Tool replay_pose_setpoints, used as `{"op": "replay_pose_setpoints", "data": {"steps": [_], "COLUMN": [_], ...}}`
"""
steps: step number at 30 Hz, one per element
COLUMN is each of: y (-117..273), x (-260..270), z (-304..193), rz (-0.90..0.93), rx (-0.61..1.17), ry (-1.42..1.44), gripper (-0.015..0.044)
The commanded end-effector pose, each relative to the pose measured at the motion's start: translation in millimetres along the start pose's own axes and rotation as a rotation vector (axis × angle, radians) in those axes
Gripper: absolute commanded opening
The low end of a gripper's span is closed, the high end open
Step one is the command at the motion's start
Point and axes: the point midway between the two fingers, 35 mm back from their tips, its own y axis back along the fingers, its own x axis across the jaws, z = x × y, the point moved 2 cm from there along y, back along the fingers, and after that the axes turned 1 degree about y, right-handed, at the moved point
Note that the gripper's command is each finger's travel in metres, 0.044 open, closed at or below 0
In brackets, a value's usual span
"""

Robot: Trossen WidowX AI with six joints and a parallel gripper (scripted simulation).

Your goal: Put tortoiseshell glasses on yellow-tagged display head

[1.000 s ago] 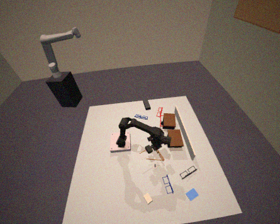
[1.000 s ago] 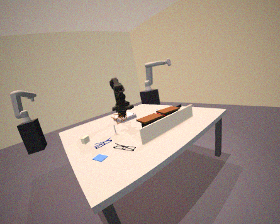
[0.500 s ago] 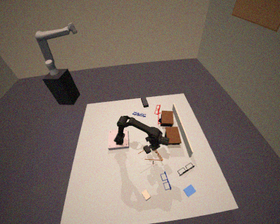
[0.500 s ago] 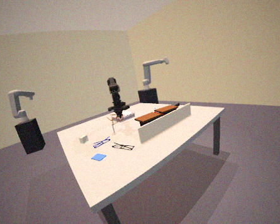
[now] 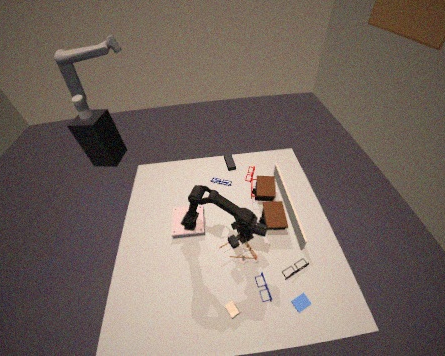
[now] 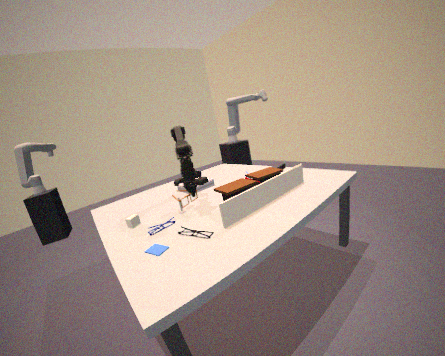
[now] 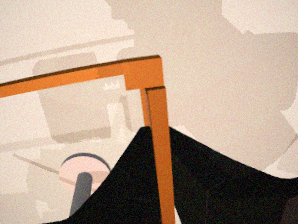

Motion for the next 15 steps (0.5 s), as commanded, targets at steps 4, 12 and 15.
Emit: {"op": "replay_pose_setpoints", "data": {"steps": [4,12,15], "y": [-3.5,-3.5,-3.5], "x": [-1.7,-5.5,-6.4], "z": [3.5,8.9,10.1], "rz": [0.0,-0.001,-0.001], "rx": [-0.003,-0.004,-0.004], "ry": [0.004,0.004,0.004], "gripper": [0.0,0.0,0.0]}}
